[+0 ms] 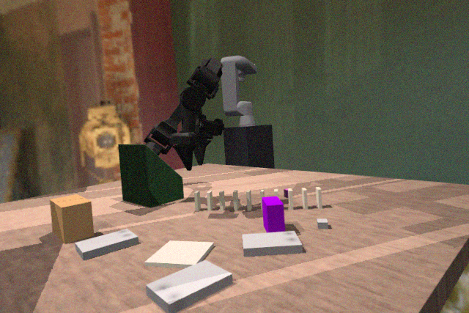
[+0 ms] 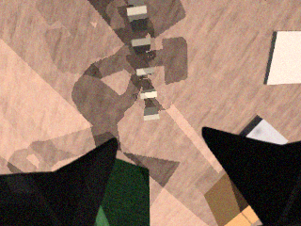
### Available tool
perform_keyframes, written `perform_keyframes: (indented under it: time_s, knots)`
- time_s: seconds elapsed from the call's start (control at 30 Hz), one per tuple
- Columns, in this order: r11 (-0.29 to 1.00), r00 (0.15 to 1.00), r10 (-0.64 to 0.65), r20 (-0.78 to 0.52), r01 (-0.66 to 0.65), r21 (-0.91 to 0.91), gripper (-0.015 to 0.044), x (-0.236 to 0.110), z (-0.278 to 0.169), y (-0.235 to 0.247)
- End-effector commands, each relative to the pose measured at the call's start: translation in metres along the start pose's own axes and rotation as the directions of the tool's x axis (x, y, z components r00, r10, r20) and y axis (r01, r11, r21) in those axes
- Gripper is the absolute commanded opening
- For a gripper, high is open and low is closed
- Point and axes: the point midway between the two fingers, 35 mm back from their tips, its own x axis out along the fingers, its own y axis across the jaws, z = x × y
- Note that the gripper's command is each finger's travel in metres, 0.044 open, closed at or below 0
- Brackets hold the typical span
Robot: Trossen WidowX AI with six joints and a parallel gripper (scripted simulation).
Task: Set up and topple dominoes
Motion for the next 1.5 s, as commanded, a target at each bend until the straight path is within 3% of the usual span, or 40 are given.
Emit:
perform_keyframes:
  time_s: [0.0, 0.17, 0.23, 0.37, 0.53, 0.73, 0.83, 1.47]
  knots:
    - [1.000, 1.000, 0.001, -0.005, -0.001, -0.009, 0.0440, -0.041, -0.004, 0.006]
    - [1.000, 1.000, 0.001, -0.005, -0.001, -0.009, 0.0440, -0.041, -0.004, 0.006]
    - [0.999, 1.000, 0.001, -0.005, -0.001, 0.051, 0.0387, -0.038, -0.006, 0.005]
    - [0.919, 1.000, 0.001, -0.004, 0.000, 0.394, 0.0282, -0.024, -0.013, 0.004]
    - [0.644, 1.000, 0.002, -0.002, 0.000, 0.765, 0.0151, -0.005, -0.024, 0.003]
    - [0.139, 1.000, 0.004, 0.000, 0.000, 0.990, 0.0000, 0.017, -0.038, 0.005]
    - [0.005, 1.000, 0.005, 0.000, 0.000, 1.000, 0.0000, 0.022, -0.042, 0.006]
    - [0.005, 1.000, 0.005, 0.000, 0.000, 1.000, 0.0000, 0.022, -0.042, 0.006]
